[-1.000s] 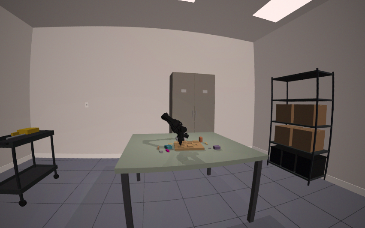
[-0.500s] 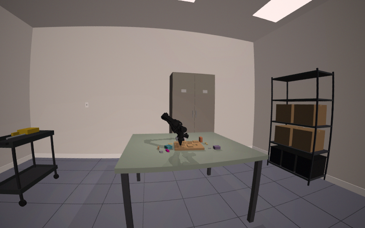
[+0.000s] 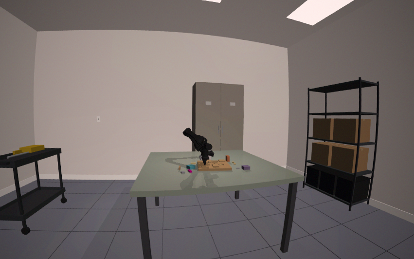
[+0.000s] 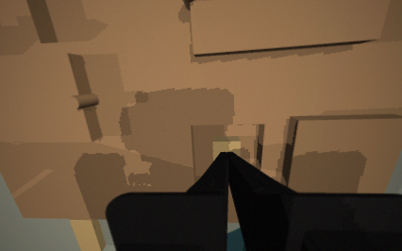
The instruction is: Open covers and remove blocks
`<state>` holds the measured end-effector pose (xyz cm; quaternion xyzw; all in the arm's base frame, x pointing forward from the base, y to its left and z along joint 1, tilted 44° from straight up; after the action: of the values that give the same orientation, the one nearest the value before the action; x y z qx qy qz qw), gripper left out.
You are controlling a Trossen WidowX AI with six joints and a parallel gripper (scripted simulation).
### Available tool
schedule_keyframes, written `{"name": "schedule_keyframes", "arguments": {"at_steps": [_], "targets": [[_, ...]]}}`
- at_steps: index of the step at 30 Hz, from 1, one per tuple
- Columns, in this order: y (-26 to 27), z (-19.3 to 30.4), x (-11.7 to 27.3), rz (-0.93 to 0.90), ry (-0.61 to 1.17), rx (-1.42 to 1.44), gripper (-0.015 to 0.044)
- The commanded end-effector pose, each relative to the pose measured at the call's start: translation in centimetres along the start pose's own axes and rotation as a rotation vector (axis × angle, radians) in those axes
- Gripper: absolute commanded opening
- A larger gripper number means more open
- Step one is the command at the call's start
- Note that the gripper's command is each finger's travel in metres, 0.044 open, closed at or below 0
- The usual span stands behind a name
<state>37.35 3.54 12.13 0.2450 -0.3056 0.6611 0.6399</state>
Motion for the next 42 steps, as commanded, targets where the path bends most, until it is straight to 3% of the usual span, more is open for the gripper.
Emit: {"name": "schedule_keyframes", "arguments": {"at_steps": [1,7,15,31,42], "targets": [[0.0,-0.1,0.5,0.002,-0.001,-0.004,0.0],[-0.1,-0.1,2.4,0.0,-0.002,-0.001,0.0144],[0.0,-0.1,5.8,0.0,-0.003,-0.004,0.0144],[-0.1,-0.1,2.5,0.001,-0.001,-0.004,0.0144],[-0.1,-0.1,2.3,0.001,-0.001,-0.004,0.0144]]}}
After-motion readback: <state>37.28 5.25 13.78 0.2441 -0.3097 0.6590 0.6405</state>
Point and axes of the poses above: the point midway between the two fingers, 35 mm back from their tips, its own x axis back along the fingers, its own y axis across the jaws, z = x × y, the point moved 10 cm from there along x, back along the fingers, and after that the axes turned 1 degree about x, right-handed, at the moved point
